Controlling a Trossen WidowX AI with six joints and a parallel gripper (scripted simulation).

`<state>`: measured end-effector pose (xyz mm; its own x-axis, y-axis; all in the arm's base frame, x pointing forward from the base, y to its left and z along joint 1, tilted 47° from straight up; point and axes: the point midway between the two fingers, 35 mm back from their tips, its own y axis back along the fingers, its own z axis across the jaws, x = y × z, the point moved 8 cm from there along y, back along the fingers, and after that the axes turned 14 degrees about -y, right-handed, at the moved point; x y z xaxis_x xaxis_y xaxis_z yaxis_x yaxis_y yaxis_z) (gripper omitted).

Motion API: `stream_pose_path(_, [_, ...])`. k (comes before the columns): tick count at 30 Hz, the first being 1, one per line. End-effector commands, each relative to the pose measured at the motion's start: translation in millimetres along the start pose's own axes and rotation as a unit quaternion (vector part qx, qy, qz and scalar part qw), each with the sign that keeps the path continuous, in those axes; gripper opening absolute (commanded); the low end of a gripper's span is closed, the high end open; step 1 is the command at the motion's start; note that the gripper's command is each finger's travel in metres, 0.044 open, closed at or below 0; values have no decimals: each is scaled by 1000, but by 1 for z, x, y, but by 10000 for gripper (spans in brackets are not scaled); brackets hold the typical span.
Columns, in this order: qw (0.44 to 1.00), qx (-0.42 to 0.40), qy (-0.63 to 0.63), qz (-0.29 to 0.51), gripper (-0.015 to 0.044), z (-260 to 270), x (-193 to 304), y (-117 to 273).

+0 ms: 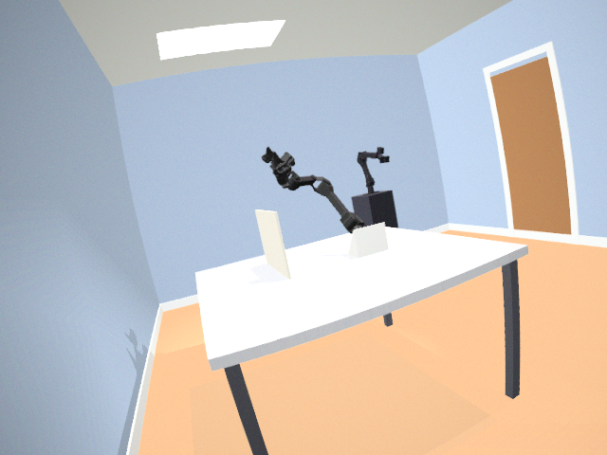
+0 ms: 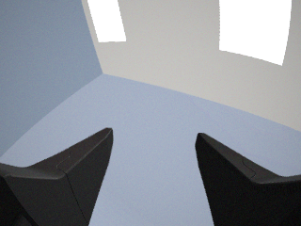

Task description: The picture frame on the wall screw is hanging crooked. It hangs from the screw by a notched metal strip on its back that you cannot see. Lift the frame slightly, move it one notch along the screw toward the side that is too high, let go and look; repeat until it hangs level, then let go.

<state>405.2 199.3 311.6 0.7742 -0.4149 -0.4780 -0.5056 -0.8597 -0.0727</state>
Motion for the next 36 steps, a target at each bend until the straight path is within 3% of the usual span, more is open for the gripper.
stream_pose_path(1, [980,52,-176,73,260,-29,-24,59])
stream_pose_path(8, [919,131,-350,125,260,-42,-52,123])
stream_pose_path(16, [806,241,-521,148,260,-33,-82,192])
stream_pose_path(26, [613,392,-676,114,260,4,-105,266])
stream_pose_path(36, [396,520,-757,16,260,63,-118,320])
